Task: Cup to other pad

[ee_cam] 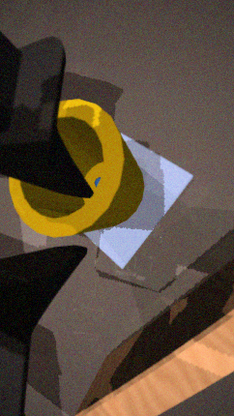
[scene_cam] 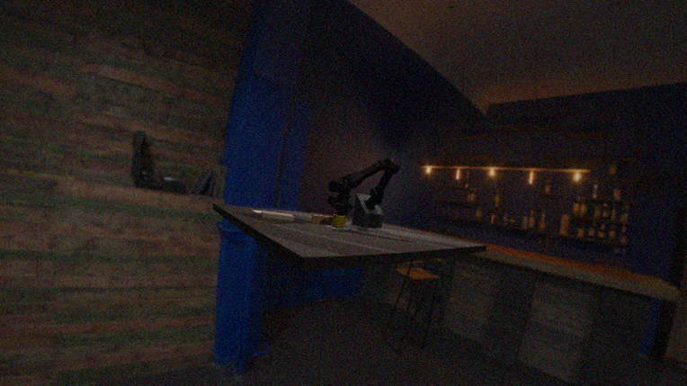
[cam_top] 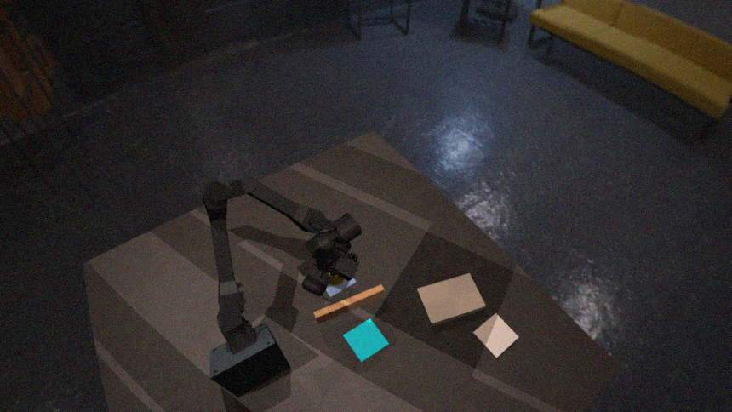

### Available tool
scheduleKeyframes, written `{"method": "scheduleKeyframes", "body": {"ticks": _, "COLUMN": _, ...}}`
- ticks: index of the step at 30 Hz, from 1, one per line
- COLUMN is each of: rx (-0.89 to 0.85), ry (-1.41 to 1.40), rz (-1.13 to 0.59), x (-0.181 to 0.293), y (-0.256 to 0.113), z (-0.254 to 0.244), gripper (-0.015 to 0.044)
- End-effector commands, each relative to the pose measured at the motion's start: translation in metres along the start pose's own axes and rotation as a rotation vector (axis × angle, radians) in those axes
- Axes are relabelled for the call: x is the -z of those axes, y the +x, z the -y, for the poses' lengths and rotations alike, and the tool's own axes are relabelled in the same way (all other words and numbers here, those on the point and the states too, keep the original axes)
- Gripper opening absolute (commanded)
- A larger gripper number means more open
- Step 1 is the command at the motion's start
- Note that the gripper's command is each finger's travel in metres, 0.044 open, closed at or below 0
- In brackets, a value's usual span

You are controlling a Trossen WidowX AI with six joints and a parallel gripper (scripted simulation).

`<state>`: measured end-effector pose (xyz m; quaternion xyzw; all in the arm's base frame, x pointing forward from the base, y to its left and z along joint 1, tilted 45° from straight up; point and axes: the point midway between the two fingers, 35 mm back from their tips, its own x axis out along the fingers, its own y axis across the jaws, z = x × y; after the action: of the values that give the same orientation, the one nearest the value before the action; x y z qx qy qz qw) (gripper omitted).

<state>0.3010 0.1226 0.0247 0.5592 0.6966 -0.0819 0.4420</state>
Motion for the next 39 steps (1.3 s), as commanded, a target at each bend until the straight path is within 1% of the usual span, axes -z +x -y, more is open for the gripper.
{"method": "scheduleKeyframes", "body": {"ticks": 1, "rx": 0.002, "ry": 0.009, "rz": -0.005, "x": 0.0, "y": 0.004, "z": 0.002, "gripper": 0.0167}}
{"method": "scheduleKeyframes", "body": {"ticks": 3, "rx": 0.002, "ry": 0.009, "rz": -0.005, "x": 0.0, "y": 0.004, "z": 0.002, "gripper": 0.0167}}
{"method": "scheduleKeyframes", "body": {"ticks": 26, "rx": 0.001, "ry": 0.002, "rz": -0.001, "x": 0.0, "y": 0.002, "z": 0.001, "gripper": 0.0013}}
{"method": "scheduleKeyframes", "body": {"ticks": 27, "rx": 0.001, "ry": 0.002, "rz": -0.001, "x": 0.0, "y": 0.002, "z": 0.001, "gripper": 0.0}}
{"method": "scheduleKeyframes", "body": {"ticks": 32, "rx": 0.002, "ry": 0.003, "rz": 0.0, "x": -0.001, "y": -0.006, "z": 0.0, "gripper": 0.0}}
{"method": "scheduleKeyframes", "body": {"ticks": 39, "rx": 0.005, "ry": 0.005, "rz": 0.002, "x": -0.003, "y": -0.031, "z": 0.0, "gripper": 0.0}}
